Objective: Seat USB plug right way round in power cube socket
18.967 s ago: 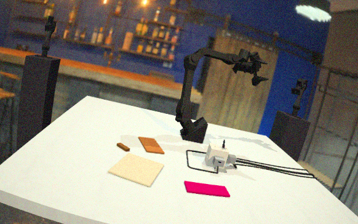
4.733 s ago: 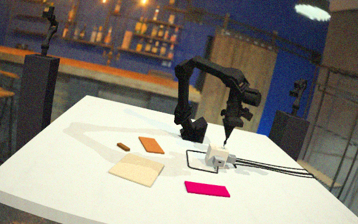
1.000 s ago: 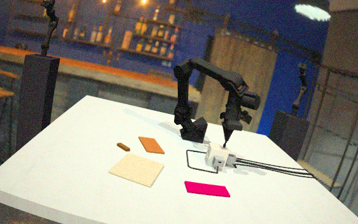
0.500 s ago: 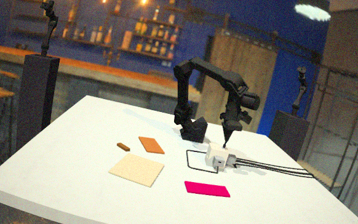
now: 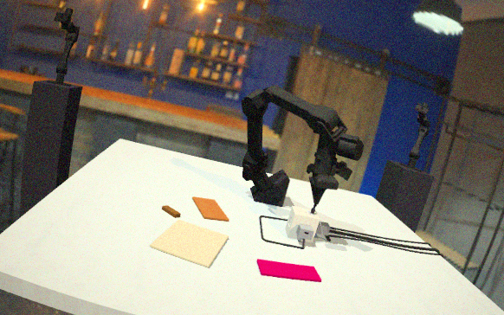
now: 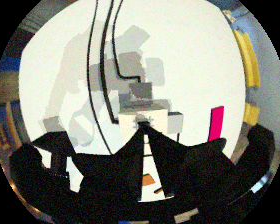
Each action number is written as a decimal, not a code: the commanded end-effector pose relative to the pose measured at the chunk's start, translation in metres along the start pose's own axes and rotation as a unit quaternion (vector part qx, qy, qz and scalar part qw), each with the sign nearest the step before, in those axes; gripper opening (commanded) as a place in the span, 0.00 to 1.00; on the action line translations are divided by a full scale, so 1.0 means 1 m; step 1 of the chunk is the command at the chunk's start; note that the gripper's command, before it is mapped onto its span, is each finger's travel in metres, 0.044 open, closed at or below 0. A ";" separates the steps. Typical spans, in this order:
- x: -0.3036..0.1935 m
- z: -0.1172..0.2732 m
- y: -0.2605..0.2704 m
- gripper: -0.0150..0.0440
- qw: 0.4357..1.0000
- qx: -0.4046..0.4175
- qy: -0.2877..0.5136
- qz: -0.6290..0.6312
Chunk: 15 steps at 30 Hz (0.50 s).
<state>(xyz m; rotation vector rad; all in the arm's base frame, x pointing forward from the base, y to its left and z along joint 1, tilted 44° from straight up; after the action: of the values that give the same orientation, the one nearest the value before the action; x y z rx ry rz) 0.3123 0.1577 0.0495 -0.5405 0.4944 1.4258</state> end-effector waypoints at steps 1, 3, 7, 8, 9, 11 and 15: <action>0.000 -0.001 0.000 0.25 1.000 -0.002 0.001 0.002; 0.000 -0.001 0.000 0.25 1.000 -0.002 0.001 0.002; 0.000 -0.002 0.000 0.25 1.000 -0.002 0.001 0.002; 0.000 -0.002 0.000 0.25 1.000 -0.002 0.001 0.002; 0.000 -0.002 0.000 0.25 1.000 -0.002 0.001 0.002; 0.000 -0.002 0.000 0.25 1.000 -0.002 0.001 0.002; 0.000 -0.003 0.000 0.25 1.000 -0.002 0.001 0.002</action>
<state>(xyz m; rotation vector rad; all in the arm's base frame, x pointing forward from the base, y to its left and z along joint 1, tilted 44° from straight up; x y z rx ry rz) 0.3125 0.1567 0.0482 -0.5400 0.4927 1.4256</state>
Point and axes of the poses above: the point midway between the two fingers, 35 mm back from their tips, its own z axis back along the fingers, its own y axis across the jaws, x = y × z, the point moved 5 cm from there along z, back along the fingers, and after that the axes turned 2 degrees about z, right-handed, at the moved point
